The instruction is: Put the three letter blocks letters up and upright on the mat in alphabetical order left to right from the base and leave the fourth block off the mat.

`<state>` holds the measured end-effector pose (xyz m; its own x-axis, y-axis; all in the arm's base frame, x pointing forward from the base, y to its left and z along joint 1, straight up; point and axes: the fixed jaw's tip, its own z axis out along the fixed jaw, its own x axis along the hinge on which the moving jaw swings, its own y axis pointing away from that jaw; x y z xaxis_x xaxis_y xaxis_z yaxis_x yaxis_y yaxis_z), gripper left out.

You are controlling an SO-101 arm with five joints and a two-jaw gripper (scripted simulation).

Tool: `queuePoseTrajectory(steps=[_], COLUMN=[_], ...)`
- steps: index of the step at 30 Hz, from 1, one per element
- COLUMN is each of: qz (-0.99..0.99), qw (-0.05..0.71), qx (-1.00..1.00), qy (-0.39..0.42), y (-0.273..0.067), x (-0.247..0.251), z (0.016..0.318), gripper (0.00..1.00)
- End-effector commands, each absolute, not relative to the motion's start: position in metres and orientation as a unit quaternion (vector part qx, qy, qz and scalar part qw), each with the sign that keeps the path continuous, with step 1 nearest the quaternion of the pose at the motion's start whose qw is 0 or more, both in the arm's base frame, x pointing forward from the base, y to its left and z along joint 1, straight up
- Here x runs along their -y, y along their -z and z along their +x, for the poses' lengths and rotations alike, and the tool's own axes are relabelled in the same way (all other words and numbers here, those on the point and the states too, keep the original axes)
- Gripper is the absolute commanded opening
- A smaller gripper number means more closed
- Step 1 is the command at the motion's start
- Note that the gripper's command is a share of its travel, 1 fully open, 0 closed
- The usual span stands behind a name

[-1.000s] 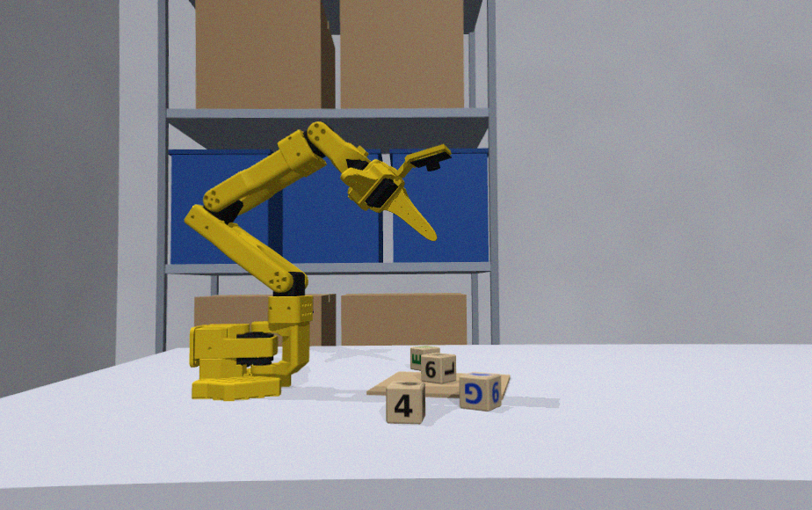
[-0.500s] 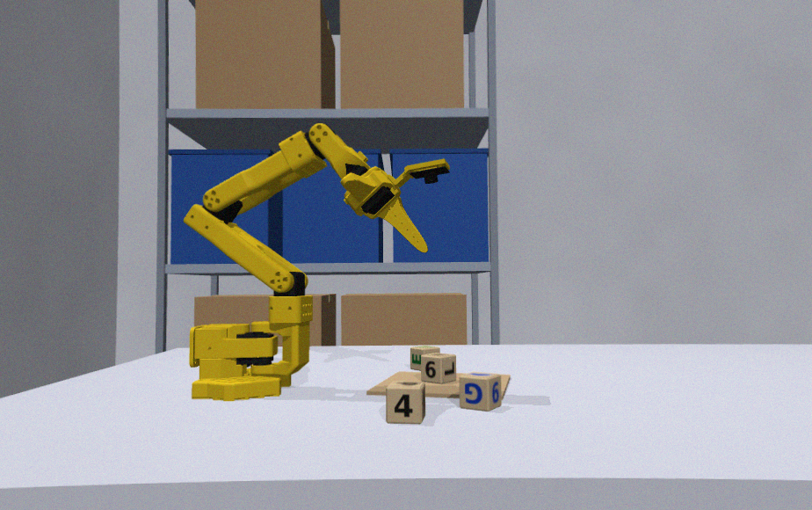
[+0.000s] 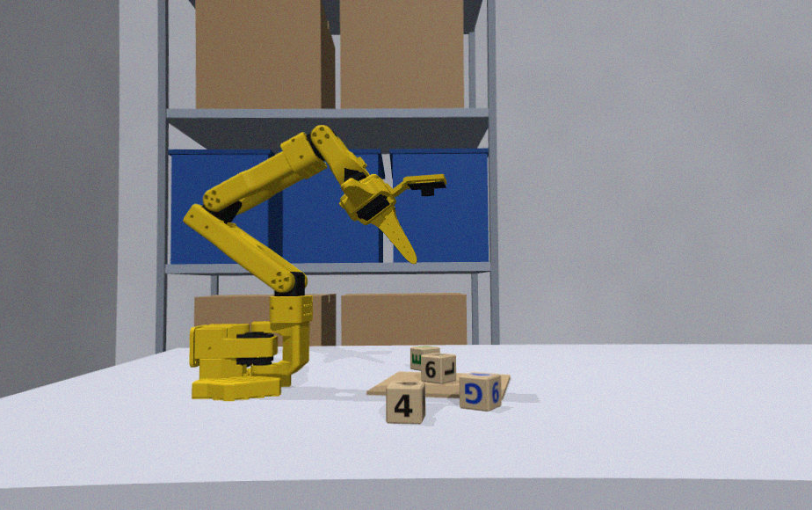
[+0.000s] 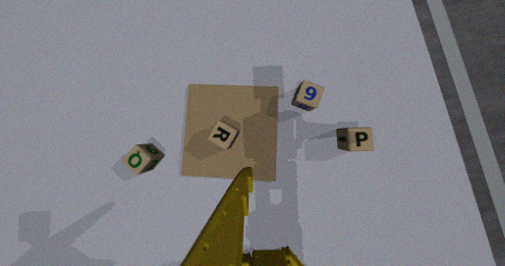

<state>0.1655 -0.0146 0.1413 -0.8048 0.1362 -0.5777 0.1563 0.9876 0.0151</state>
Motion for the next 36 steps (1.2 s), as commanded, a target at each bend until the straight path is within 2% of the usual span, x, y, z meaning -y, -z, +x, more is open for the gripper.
queuePoseTrajectory(steps=[1,25,36], qz=[0.063,0.006,0.002], qw=[0.325,0.230,0.223], qx=[-0.943,-0.973,-0.975], qy=[0.018,0.013,0.013], y=[-0.154,-0.133,-0.132], x=[0.012,0.001,0.001], z=[0.167,0.142,0.140], gripper=[1.00,1.00,1.00])
